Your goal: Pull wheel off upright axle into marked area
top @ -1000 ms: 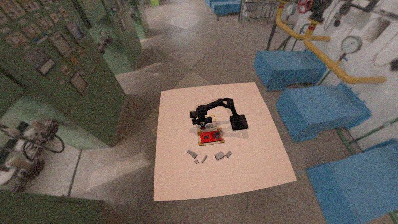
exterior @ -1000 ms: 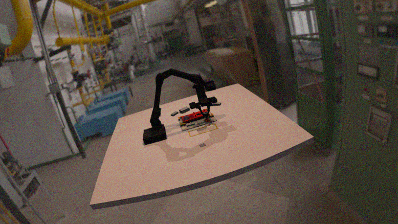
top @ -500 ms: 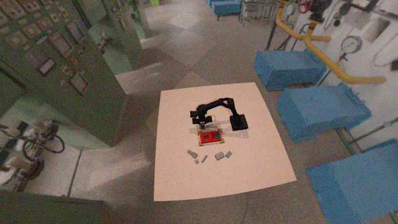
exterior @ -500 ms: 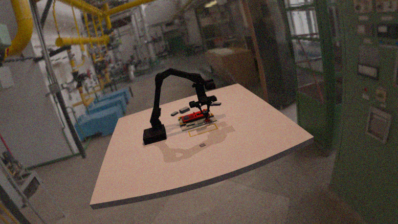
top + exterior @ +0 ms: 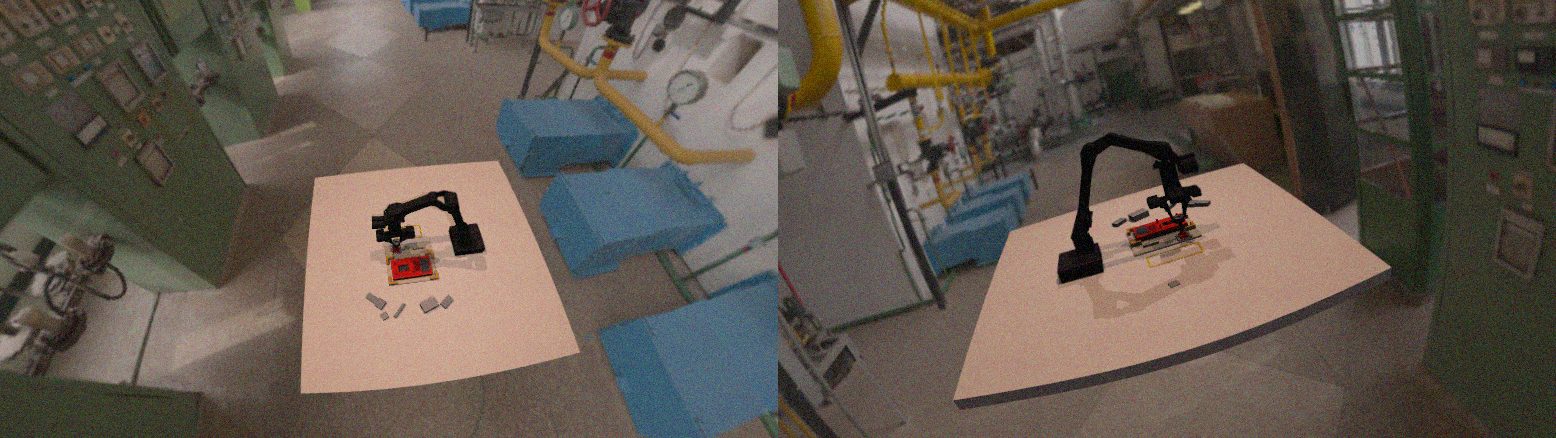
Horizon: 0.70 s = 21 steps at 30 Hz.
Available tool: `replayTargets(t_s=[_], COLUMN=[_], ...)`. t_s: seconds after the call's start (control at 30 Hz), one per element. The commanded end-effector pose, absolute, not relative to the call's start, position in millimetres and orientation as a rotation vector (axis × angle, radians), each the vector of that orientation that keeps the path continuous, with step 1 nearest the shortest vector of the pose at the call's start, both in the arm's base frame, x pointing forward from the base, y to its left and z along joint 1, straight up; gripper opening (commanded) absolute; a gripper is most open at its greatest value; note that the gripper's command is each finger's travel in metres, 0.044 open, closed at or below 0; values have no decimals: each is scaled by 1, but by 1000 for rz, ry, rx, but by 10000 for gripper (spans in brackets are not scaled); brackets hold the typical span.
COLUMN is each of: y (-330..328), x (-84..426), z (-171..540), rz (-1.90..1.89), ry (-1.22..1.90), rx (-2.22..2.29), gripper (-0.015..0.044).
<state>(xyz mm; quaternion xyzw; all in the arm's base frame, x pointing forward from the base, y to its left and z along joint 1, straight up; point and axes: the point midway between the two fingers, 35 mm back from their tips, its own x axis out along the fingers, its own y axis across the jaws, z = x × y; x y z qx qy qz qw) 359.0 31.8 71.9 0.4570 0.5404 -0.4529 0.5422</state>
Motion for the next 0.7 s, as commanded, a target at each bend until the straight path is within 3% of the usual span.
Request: replayTargets(t_s=[0.0, 0.3, 0.67], y=[32, 28, -24], x=[360, 357, 345], z=[91, 95, 99], rz=[-1061, -1073, -1070], ry=[1274, 1279, 1275], rx=[1093, 1089, 1088], gripper=[0, 0, 0])
